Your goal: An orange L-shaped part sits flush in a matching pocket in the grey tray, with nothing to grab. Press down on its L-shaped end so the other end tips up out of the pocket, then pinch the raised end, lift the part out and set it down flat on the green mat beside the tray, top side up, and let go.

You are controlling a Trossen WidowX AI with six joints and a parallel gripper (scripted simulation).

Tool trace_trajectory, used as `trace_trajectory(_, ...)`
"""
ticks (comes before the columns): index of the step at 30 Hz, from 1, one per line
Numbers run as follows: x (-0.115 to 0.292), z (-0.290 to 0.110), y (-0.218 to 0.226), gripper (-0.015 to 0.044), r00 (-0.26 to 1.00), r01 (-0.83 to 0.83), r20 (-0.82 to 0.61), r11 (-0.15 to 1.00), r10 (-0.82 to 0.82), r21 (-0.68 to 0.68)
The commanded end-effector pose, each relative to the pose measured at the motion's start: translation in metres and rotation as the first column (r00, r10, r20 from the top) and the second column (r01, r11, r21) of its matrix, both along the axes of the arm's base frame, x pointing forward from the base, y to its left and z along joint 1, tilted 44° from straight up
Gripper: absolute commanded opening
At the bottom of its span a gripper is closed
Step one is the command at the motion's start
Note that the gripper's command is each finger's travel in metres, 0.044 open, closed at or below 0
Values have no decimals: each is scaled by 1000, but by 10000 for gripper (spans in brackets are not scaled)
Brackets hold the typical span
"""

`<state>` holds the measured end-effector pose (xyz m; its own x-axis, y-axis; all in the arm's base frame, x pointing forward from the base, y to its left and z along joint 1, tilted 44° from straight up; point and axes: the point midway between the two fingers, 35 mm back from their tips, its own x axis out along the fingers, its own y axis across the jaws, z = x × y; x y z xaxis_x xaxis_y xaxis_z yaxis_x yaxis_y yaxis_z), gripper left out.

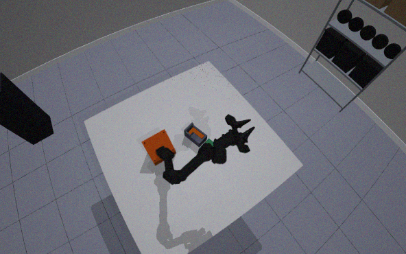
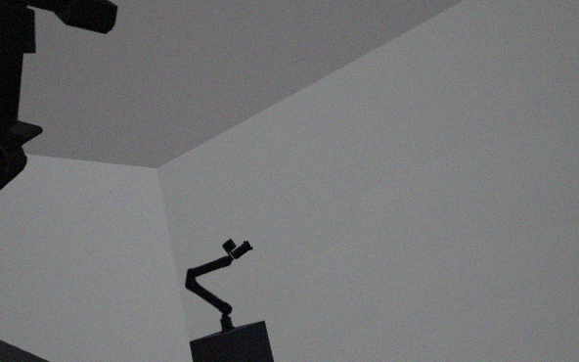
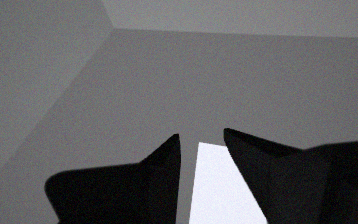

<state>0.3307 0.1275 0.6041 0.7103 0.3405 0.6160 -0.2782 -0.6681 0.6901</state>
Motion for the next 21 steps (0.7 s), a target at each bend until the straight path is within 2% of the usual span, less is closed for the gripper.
trace_trajectory(1,48,-58,20,180,981,76,-166,985,-102,-153)
trace_trajectory(6,94,-152,47,180,903,84,-348,898,-251,-432)
trace_trajectory(11,117,-258,66,180,795,-32,-442,699,-415,-714)
trace_trajectory(14,117,-323,71,180,733,-163,-455,518,-506,-840)
trace_trajectory(17,106,-389,71,180,686,-329,-436,286,-582,-900)
trace_trajectory(21,75,-472,61,180,663,-563,-382,-93,-644,-821)
